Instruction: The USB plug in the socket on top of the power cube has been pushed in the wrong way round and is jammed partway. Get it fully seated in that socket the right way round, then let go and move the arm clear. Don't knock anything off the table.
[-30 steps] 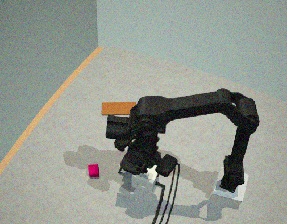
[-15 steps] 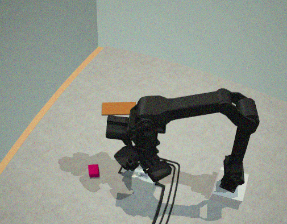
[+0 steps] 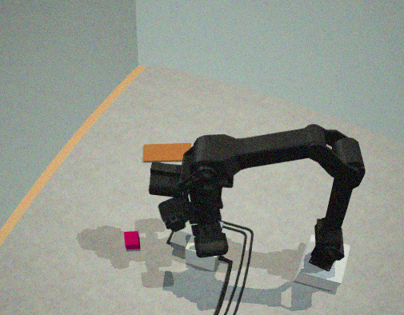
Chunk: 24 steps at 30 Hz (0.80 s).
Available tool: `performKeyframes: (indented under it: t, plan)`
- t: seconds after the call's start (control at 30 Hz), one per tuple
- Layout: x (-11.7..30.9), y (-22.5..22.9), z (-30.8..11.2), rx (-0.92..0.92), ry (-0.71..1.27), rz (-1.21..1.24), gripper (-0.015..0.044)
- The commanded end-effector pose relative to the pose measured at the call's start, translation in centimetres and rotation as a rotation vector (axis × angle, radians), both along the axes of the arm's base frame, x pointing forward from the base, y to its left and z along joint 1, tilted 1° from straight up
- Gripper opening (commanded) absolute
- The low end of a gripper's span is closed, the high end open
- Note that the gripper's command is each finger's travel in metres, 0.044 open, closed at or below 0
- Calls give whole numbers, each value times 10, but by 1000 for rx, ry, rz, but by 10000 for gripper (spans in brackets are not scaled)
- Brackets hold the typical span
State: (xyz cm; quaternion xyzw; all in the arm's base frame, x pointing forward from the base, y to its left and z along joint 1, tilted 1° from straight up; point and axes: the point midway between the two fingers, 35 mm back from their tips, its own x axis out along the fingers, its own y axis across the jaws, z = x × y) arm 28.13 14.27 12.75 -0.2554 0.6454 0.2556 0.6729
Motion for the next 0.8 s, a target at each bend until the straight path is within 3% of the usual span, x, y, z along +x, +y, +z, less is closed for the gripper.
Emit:
performKeyframes:
  t: [0.0,0.77]
  plan:
    - [0,0,0,3,2,-88,0]
    - [0,0,0,24,11,-690,0]
